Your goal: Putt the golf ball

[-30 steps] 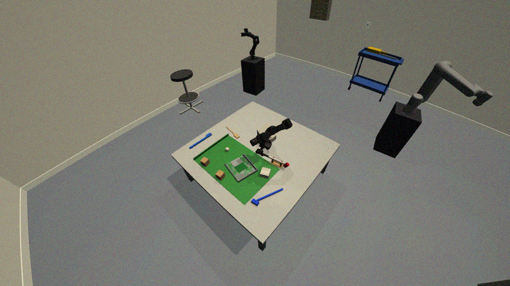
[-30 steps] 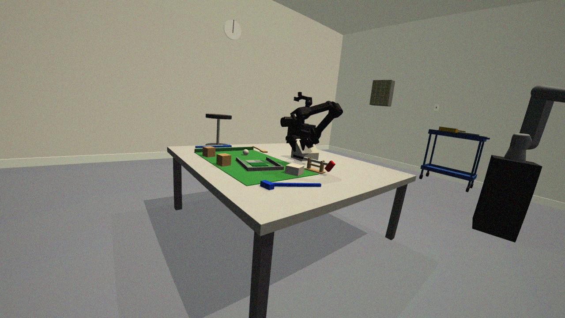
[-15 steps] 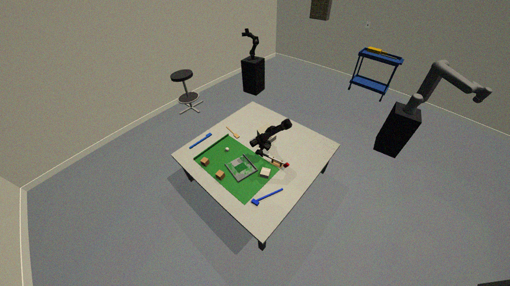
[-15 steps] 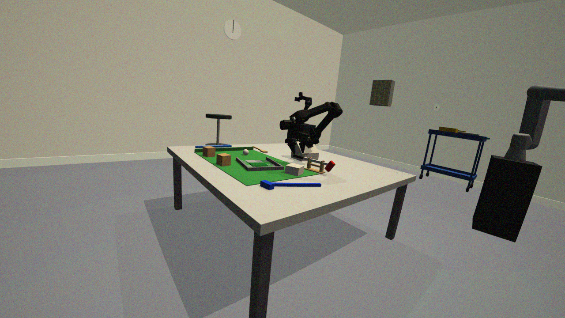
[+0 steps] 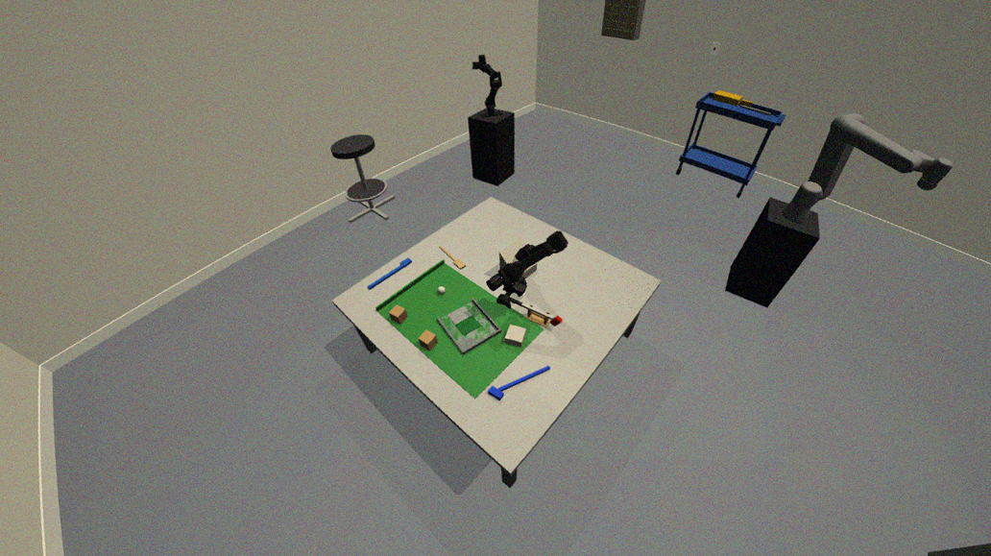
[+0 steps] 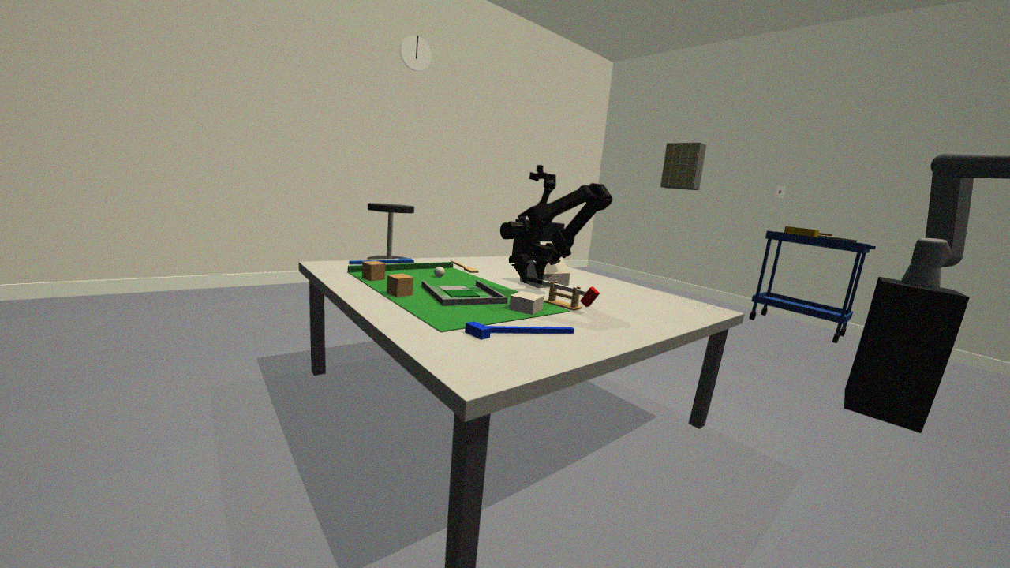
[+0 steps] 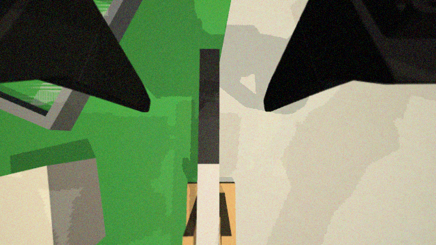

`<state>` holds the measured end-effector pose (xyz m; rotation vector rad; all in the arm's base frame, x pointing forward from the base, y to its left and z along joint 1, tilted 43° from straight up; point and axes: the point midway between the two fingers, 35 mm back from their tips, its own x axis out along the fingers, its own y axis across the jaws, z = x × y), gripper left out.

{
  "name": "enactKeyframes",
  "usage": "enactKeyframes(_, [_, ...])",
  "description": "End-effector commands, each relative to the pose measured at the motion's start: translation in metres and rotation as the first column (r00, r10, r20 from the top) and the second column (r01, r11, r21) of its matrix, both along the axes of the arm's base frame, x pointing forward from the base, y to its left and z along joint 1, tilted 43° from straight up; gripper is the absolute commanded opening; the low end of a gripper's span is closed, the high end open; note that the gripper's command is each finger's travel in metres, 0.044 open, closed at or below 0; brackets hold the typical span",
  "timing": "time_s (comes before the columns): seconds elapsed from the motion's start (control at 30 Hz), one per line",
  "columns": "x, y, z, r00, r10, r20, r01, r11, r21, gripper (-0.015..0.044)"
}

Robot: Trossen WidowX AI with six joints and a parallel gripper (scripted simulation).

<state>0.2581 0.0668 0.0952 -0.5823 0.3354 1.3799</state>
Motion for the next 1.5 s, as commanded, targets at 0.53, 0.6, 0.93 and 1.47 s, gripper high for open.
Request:
enactKeyframes(0.53, [0.003,0.018,-0.02,1.0,-0.003,-0.011,0.003,1.0,0.009,0.044])
enactKeyframes(0.6, [0.003,0.018,-0.02,1.0,-0.003,-0.011,0.003,1.0,0.009,0.044])
enactKeyframes(0.93, [0.005,0.016,-0.017,1.0,0.0,0.003,0.0,1.0,0.001,0.023])
enactKeyframes(1.47, [0.005,0.015,-0.017,1.0,0.0,0.003,0.0,1.0,0.001,0.0])
